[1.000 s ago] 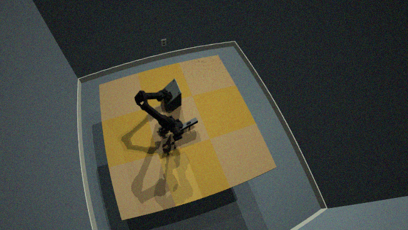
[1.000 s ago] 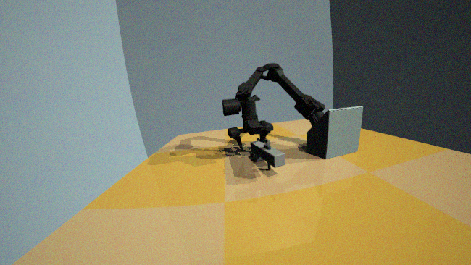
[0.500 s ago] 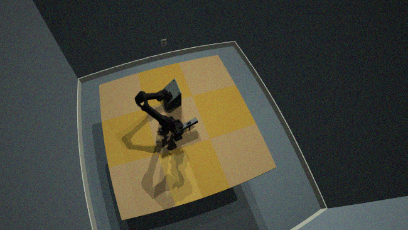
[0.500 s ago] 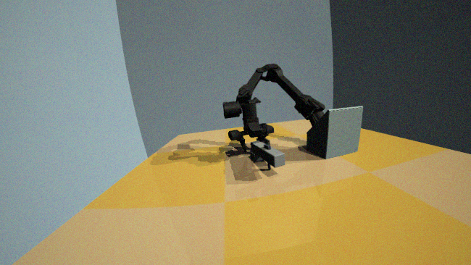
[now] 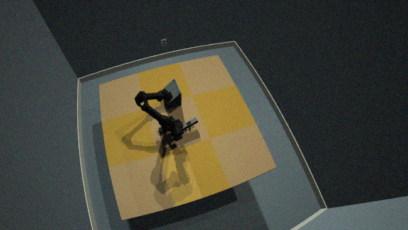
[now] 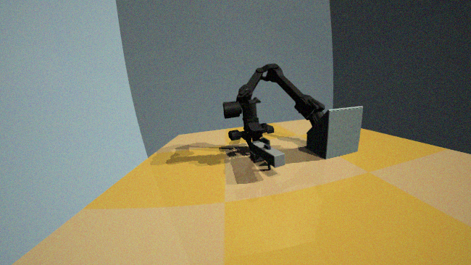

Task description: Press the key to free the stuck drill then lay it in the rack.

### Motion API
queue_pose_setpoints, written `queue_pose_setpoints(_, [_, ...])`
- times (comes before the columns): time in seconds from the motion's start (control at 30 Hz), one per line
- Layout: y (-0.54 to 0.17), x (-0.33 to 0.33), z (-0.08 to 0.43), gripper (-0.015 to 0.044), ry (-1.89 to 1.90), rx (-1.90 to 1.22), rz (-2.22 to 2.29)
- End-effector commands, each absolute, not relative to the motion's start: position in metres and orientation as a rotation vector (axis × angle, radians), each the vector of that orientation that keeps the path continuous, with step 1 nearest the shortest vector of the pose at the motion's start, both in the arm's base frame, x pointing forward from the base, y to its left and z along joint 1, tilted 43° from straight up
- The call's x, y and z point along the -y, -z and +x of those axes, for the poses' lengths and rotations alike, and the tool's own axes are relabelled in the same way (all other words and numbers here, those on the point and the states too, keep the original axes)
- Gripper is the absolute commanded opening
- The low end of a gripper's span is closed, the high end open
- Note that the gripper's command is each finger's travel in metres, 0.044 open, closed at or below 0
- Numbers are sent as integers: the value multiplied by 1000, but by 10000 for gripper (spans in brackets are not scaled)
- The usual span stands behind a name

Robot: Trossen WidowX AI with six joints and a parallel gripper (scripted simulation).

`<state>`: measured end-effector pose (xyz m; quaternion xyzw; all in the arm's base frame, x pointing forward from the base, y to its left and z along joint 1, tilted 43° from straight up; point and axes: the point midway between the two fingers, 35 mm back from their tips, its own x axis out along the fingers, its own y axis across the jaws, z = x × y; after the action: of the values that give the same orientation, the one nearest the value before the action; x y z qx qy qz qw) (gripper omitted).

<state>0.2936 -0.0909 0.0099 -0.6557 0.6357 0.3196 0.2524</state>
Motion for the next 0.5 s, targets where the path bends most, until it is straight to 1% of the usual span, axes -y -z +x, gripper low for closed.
queue_pose_setpoints(0.0, [-11,91,294,0,-866,-1727,-1784])
queue_pose_setpoints(0.47, [-20,104,296,0,-869,-1730,-1791])
